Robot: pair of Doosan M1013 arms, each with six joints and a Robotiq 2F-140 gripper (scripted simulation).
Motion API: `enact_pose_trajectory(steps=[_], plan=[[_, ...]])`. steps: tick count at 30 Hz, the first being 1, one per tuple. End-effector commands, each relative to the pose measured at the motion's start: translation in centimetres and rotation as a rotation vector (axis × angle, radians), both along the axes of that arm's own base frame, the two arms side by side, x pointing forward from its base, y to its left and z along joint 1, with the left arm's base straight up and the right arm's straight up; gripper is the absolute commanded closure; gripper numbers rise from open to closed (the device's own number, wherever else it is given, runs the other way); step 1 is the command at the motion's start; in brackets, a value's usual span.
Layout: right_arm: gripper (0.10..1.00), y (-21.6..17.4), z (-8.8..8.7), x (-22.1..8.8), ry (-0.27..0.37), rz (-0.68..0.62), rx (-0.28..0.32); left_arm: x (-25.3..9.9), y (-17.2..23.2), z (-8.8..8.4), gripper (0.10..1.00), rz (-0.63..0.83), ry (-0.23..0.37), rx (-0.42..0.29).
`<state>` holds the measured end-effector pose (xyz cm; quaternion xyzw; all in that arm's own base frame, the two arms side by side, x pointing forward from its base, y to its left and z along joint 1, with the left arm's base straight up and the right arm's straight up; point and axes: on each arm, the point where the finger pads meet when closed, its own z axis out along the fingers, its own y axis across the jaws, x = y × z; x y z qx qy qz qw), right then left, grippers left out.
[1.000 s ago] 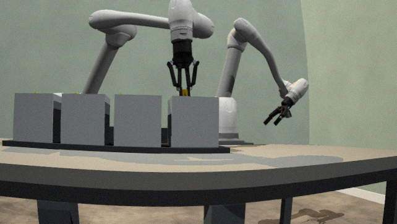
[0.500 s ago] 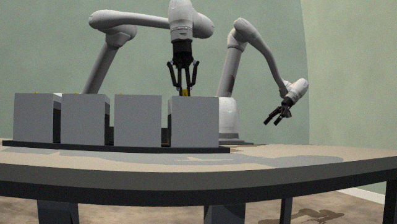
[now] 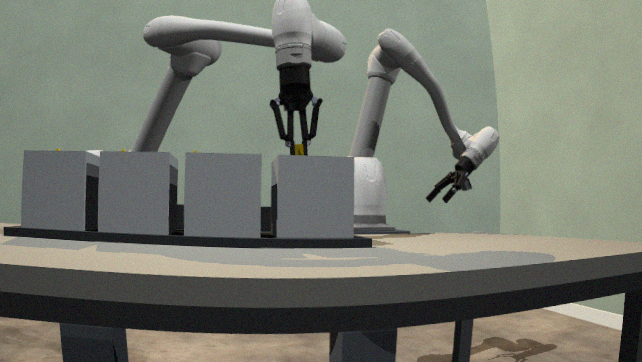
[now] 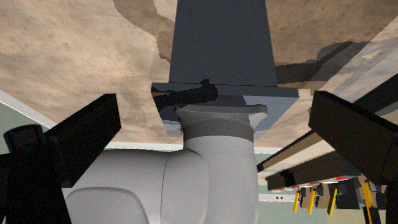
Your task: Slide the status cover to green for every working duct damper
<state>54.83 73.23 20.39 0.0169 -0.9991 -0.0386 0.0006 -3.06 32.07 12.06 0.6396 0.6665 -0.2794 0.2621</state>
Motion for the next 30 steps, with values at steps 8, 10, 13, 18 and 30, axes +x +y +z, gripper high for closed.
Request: enact_pose_trajectory(steps=[8, 10, 13, 18, 30], plan=[[0.902, -0.07, 0.13, 0.03, 0.0, 0.0, 0.01, -0.01, 0.03, 0.03, 0.098, 0.0, 0.0, 0.001], [0.902, -0.11, 0.13, 0.03, 0.0, 0.0, 0.013, -0.01, 0.03, 0.03, 0.098, 0.0, 0.0, 0.001], [0.902, -0.19, 0.12, 0.03, 0.0, 0.0, 0.021, -0.01, 0.03, 0.03, 0.098, 0.0, 0.0, 0.001], [0.902, -0.36, 0.1, 0.04, 0.001, 0.0, 0.037, -0.01, 0.03, 0.03, 0.098, 0.0, 0.0, 0.001], [0.902, -0.9, 0.02, 0.06, 0.002, 0.0, 0.089, -0.01, 0.03, 0.03, 0.098, 0.0, 0.0, 0.001]])
